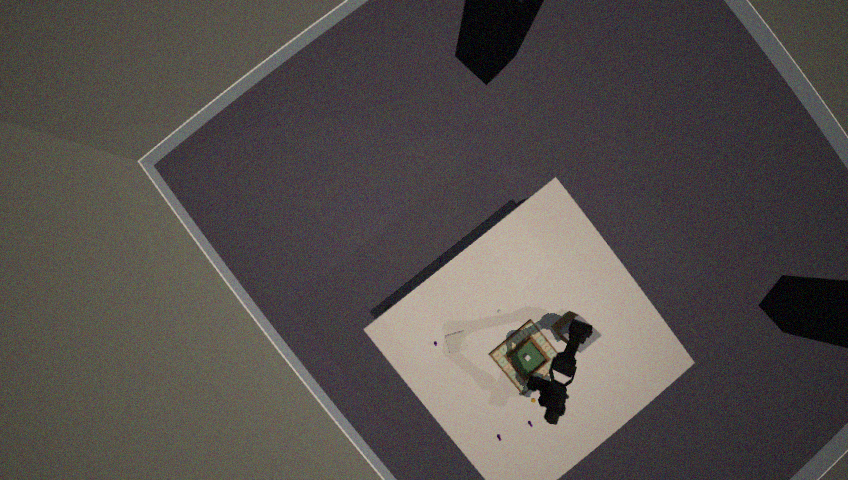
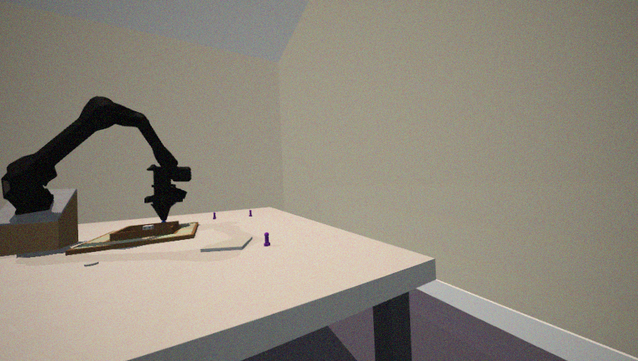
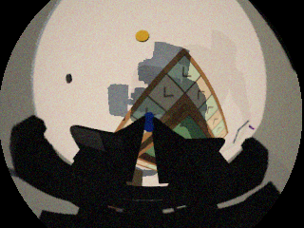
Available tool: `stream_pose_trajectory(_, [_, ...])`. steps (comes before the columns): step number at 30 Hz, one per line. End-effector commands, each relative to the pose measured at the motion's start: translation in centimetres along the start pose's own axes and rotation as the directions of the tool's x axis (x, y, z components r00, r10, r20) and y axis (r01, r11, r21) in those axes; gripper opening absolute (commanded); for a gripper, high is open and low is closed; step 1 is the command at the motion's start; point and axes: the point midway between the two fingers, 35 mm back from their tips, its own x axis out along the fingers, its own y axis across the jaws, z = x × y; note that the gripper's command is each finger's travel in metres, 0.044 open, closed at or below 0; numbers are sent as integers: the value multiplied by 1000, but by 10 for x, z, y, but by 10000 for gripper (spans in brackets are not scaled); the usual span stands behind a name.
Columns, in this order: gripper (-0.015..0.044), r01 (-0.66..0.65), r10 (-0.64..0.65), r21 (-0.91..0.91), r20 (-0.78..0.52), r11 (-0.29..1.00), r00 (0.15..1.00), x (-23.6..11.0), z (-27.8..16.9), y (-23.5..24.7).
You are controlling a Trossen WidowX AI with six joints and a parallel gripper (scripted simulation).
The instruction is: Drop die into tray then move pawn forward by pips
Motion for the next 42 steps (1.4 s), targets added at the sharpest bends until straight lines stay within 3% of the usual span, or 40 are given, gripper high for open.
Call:
stream_pose_trajectory(1, [0,4,-4,-5,-6,1000,1000,6,-1,0])
stream_pose_trajectory(10, [0,4,-4,-5,-6,1000,1000,18,-1,0])
stream_pose_trajectory(20, [263,1,-1,3,4,1000,1000,9,1,-1])
stream_pose_trajectory(24, [367,2,-2,-5,-4,1000,1000,-35,2,0])
stream_pose_trajectory(27, [440,2,-2,-5,-5,1000,1000,-38,2,0])
stream_pose_trajectory(31, [440,1,-1,52,-4,999,1000,-51,-13,-4])
stream_pose_trajectory(42, [440,5,0,468,-11,884,1000,-113,-138,-23])
